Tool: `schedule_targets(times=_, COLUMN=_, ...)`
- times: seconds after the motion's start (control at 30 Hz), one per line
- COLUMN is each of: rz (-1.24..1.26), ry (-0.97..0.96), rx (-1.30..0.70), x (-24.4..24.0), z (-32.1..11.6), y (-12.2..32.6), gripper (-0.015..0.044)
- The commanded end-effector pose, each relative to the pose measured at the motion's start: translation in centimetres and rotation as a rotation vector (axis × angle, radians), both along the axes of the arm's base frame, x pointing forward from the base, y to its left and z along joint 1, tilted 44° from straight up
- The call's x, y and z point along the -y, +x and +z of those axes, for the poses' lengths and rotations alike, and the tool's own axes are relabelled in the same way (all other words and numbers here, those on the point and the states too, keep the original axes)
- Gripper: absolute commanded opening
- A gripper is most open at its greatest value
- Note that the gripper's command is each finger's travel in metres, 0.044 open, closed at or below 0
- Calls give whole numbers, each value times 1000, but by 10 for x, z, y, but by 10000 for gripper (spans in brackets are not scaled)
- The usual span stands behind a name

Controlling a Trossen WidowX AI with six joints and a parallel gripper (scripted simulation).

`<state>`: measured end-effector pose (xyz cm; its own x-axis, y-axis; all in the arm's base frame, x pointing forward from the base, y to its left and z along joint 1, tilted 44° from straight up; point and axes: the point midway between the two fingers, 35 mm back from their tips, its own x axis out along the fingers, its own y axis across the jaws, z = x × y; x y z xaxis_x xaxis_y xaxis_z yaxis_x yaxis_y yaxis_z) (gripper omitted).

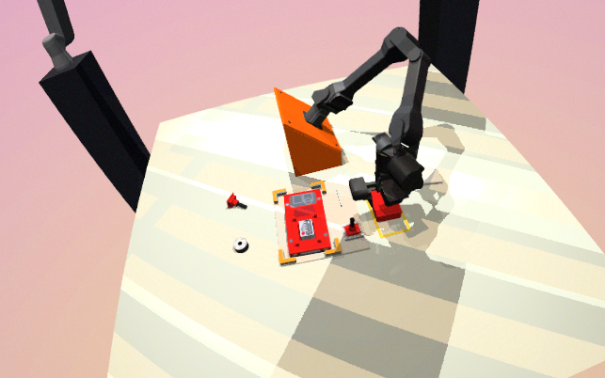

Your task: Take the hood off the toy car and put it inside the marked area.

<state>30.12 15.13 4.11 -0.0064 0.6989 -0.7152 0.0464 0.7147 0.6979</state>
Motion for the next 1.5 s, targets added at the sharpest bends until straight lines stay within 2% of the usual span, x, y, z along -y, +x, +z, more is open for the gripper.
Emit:
schedule_targets(times=0.0, rz=1, ry=0, rx=1, x=0, z=0, y=0, gripper=262)
schedule_targets(times=0.23, rz=1, ry=-1, rx=1, x=5, z=5, y=1, gripper=440)
schedule_targets(times=0.5, rz=-1, ry=2, rx=1, x=52, z=52, y=1, gripper=440)
schedule_targets(times=1.47, rz=-1, ry=2, rx=1, x=52, z=52, y=1, gripper=440)
